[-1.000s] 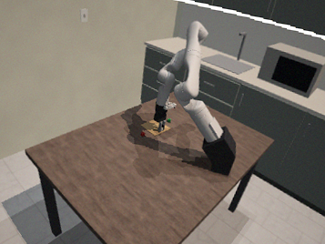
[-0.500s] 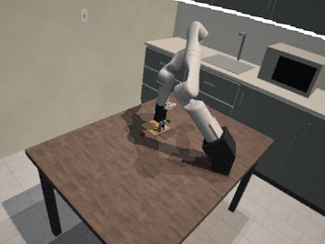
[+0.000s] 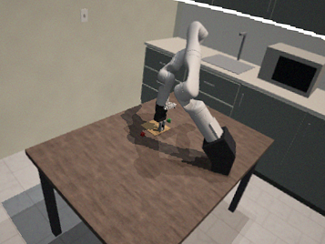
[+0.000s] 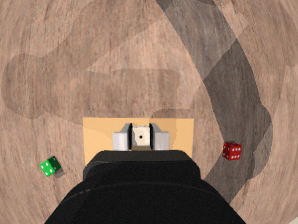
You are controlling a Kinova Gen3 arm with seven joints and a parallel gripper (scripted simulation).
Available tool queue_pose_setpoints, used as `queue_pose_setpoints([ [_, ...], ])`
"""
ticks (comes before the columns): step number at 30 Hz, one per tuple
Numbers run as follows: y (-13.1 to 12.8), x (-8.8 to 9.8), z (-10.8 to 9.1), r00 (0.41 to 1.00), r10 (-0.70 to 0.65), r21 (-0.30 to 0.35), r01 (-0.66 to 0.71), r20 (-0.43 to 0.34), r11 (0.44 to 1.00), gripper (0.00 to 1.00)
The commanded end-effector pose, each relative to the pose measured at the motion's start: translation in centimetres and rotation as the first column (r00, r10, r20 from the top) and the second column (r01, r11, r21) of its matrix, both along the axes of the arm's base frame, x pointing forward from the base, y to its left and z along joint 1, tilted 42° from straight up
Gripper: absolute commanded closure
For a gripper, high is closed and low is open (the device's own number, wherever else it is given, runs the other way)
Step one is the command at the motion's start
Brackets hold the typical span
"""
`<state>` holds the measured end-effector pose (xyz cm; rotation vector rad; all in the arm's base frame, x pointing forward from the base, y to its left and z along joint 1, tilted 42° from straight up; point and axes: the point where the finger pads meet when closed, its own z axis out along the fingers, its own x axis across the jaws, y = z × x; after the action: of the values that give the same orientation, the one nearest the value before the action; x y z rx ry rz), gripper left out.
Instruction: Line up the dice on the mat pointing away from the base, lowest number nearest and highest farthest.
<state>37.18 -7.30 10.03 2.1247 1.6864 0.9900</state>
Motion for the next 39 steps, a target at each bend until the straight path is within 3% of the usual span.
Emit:
queue_pose_setpoints([
  [1,-0.47,0.28,0.04,1.0,-0.009,-0.003,0.009,0.004,1.0,0.6],
  [39,-0.51,0.1,-0.11,1.0,-0.003,-0.005,0.003,0.003,1.0,0.6],
])
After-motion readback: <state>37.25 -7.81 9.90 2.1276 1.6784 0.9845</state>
